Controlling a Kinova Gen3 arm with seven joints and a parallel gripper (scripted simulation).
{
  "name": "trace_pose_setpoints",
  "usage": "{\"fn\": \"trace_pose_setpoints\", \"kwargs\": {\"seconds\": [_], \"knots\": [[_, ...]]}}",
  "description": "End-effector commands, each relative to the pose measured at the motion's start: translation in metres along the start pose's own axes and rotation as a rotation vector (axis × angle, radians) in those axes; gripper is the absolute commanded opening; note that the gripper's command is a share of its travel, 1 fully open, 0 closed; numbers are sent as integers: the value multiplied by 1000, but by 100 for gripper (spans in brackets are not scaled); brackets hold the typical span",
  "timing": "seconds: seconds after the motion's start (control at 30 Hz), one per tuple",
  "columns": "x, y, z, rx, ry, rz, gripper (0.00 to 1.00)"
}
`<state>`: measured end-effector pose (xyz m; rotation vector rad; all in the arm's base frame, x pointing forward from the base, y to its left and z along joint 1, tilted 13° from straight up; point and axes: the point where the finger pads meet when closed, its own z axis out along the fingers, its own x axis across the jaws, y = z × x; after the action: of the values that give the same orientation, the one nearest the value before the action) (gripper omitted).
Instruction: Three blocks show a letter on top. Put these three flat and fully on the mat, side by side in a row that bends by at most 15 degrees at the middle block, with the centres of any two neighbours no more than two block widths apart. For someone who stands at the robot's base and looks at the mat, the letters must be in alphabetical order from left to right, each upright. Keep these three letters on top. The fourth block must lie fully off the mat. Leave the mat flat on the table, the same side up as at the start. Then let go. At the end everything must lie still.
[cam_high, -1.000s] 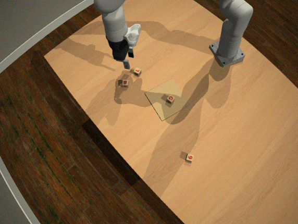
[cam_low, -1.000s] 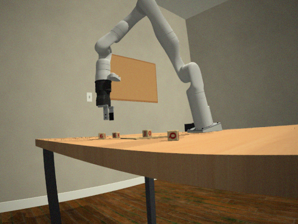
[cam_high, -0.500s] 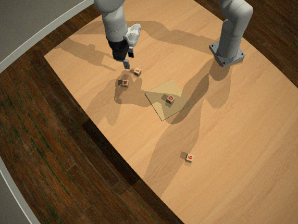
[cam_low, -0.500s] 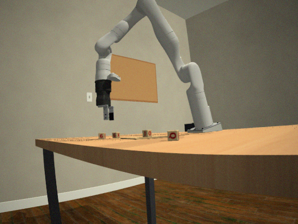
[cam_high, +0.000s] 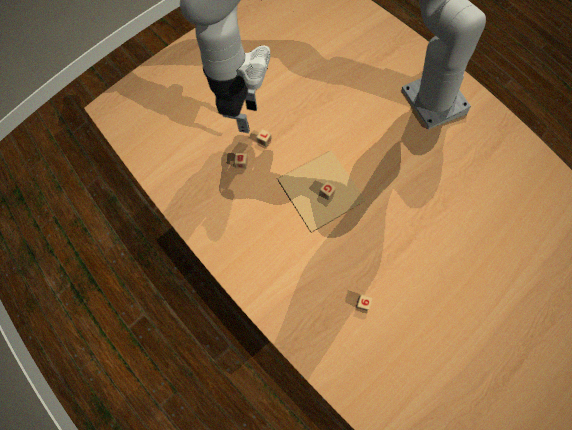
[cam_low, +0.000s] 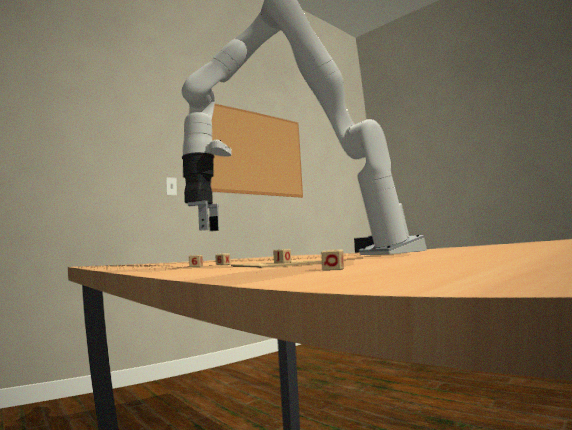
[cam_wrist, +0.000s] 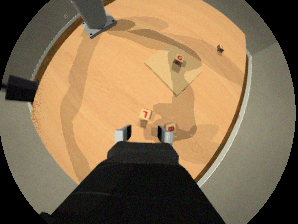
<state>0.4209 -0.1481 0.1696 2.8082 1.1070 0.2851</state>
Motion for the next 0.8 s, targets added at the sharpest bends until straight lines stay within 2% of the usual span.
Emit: {"fn": "trace_pose_setpoints", "kwargs": {"seconds": [0.0,0.37,0.43,0.53,0.6,0.67,0.77], "knots": [[0,0,-1,-1,1,0,100],[4,1,-3,-1,2,-9,100],[19,2,-13,0,4,-54,100],[52,3,-40,0,3,-152,100],[52,3,-40,0,3,-152,100],[65,3,-52,-2,0,-193,100],[68,3,-54,-3,0,-201,100]]}}
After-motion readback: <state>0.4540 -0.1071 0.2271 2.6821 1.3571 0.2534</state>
